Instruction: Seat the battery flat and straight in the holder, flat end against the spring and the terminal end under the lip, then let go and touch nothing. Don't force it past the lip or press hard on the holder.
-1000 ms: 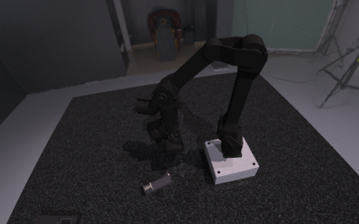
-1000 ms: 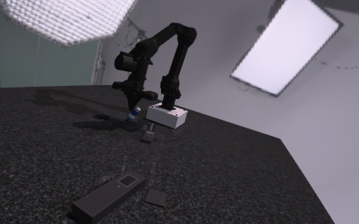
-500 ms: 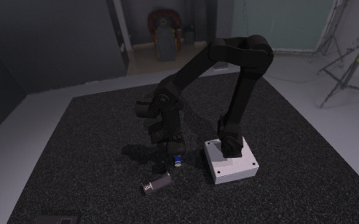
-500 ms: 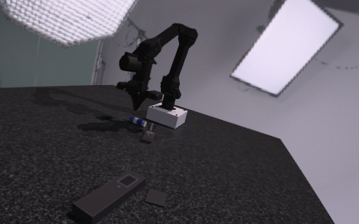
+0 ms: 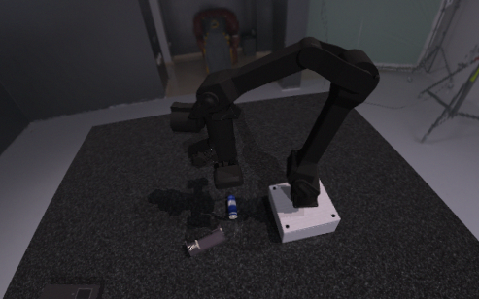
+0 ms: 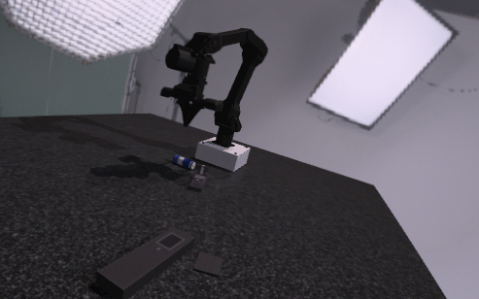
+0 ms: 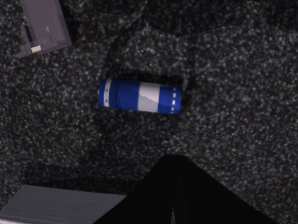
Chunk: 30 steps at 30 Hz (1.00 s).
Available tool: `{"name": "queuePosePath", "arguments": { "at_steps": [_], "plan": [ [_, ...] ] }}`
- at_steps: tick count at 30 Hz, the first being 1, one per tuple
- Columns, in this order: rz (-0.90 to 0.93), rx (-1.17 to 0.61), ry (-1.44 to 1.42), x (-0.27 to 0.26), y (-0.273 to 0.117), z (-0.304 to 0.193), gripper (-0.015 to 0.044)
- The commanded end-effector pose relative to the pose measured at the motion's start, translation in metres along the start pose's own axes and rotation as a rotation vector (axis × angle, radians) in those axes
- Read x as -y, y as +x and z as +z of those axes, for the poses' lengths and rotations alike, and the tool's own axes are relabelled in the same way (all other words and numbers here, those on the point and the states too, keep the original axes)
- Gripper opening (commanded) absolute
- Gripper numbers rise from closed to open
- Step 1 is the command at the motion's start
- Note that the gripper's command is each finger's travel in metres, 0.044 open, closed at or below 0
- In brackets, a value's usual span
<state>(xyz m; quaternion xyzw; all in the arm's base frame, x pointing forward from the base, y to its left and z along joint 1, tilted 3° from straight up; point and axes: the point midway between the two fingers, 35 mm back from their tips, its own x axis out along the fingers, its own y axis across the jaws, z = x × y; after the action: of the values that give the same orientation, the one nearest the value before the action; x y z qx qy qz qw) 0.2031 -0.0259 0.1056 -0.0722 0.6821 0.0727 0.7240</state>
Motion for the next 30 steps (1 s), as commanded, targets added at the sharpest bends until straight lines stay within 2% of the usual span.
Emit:
{"name": "queuePosePath", "arguments": {
  "at_steps": [1,5,8,14,15,24,30],
  "plan": [
    [0.0,0.0,0.0,0.0,0.0,0.0,0.0],
    [0.0,0.0,0.0,0.0,0.0,0.0,0.0],
    [0.0,0.0,0.131,-0.002,0.005,0.001,0.0079],
    [-0.001,0.002,0.671,-0.008,0.028,0.004,0.0236],
    [-0.001,0.002,0.761,-0.01,0.032,0.004,0.0245],
    [0.001,0.004,1.539,-0.021,0.064,0.003,0.0245],
    [0.001,0.004,1.613,-0.022,0.067,0.002,0.0245]
  ]
}}
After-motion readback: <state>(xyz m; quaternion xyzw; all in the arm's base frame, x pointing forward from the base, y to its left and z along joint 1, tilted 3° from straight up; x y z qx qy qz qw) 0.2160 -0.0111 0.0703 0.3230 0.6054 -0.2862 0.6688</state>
